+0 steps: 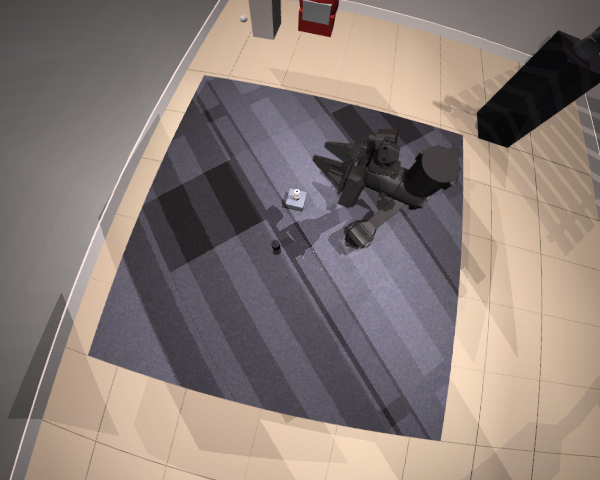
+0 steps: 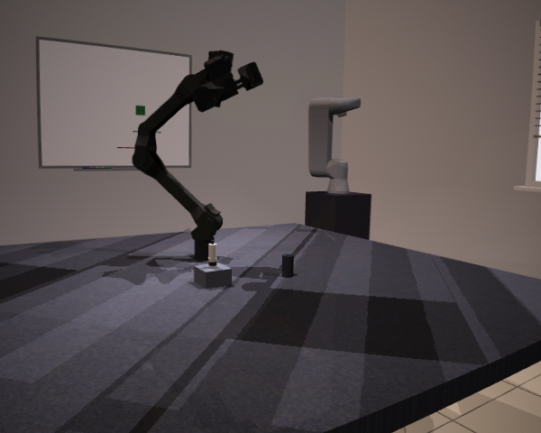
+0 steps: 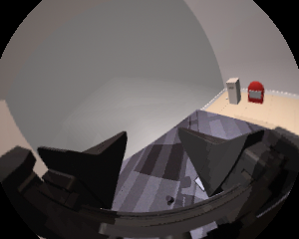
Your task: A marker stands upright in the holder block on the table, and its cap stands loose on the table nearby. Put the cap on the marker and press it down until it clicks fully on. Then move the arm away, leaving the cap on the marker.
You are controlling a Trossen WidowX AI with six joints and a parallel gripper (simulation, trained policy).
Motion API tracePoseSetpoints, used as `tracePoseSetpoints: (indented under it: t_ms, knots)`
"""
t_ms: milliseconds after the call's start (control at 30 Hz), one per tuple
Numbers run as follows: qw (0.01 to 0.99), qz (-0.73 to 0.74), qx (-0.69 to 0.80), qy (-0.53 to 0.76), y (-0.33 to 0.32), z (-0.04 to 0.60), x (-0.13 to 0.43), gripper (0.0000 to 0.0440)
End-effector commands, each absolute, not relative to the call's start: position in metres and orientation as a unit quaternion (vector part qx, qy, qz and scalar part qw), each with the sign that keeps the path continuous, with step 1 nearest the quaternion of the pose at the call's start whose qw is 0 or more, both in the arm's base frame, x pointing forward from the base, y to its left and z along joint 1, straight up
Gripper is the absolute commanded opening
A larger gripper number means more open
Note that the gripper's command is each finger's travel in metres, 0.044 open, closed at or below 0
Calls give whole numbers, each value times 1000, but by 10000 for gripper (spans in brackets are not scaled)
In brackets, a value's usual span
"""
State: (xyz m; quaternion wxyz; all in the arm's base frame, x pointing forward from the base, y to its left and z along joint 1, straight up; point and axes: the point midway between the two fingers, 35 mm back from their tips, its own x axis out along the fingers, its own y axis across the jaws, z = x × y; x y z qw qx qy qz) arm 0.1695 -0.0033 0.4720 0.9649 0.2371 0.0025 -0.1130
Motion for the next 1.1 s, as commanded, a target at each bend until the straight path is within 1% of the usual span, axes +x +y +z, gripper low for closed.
tracePoseSetpoints:
  t_ms: [0, 1067]
  knots:
    - [966, -109, 233, 14, 4, 467, 174, 314]
    - [966, -88, 194, 148, 72, 405, 215, 320]
